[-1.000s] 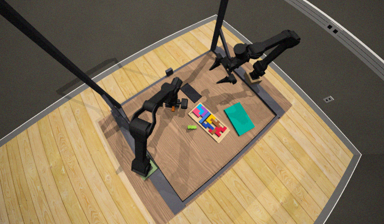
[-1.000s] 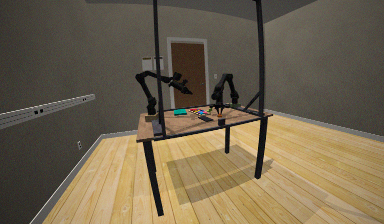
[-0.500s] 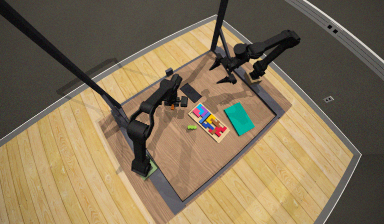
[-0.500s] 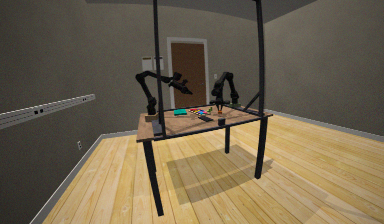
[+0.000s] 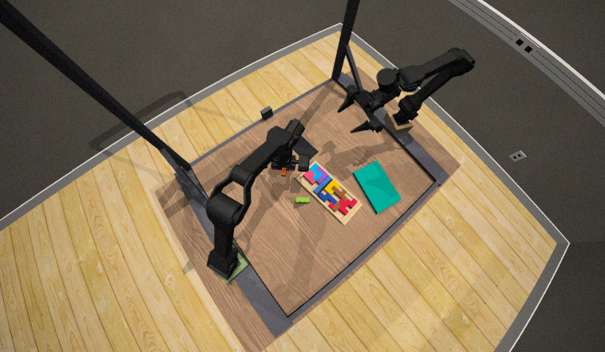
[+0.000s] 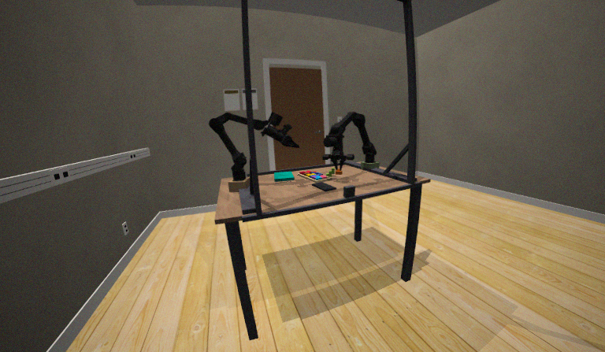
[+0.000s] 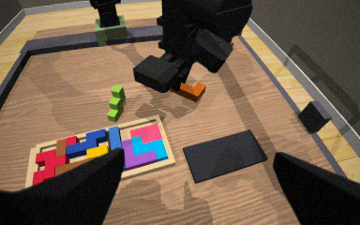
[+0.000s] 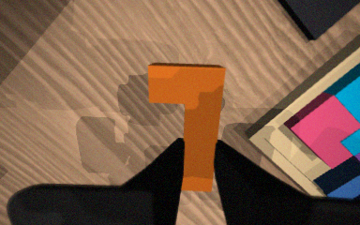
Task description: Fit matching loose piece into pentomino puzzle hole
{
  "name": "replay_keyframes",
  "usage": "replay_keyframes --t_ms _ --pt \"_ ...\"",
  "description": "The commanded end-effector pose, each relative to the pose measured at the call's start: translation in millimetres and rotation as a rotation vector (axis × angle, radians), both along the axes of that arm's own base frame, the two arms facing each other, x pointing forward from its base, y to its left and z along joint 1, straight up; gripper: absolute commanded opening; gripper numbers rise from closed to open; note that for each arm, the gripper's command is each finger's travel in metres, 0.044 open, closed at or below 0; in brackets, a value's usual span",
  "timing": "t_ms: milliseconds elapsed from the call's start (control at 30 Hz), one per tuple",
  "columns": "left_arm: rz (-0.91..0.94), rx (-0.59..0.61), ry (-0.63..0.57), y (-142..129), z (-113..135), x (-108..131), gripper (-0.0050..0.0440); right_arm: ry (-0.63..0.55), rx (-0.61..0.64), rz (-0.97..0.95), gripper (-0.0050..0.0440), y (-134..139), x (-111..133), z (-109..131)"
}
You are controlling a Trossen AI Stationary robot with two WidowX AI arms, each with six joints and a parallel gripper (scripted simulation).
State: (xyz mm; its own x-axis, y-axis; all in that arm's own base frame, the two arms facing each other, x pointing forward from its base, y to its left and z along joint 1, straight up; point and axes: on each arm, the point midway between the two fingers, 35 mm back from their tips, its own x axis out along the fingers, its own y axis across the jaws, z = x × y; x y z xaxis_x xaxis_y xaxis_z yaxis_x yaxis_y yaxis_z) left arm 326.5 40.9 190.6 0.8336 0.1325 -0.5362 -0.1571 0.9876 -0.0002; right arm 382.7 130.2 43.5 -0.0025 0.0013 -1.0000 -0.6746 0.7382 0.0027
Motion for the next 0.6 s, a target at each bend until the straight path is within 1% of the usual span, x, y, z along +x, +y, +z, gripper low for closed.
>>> replay_keyframes --t_ms 0,133,233,400,567 --pt "0.067 0.004 -0.021 15.2 12.7 -35.4 0.044 -0.024 0.003 -0.011 -0.005 -46.2 27.2 10.9" --pt "0.111 0.004 -0.019 22.7 13.1 -60.3 0.044 -0.024 0.002 -0.011 -0.005 -75.0 39.2 13.4" --pt "0.134 0.004 -0.018 26.0 12.5 -72.4 0.044 -0.023 0.002 -0.012 -0.005 -86.4 43.9 14.3" --pt "0.144 0.004 -0.018 27.3 12.1 -77.7 0.044 -0.023 0.003 -0.012 -0.005 -89.0 45.0 14.6" --pt "0.146 0.004 -0.017 27.6 12.3 -77.9 0.044 -0.028 0.005 -0.115 -0.005 -88.0 45.2 16.8"
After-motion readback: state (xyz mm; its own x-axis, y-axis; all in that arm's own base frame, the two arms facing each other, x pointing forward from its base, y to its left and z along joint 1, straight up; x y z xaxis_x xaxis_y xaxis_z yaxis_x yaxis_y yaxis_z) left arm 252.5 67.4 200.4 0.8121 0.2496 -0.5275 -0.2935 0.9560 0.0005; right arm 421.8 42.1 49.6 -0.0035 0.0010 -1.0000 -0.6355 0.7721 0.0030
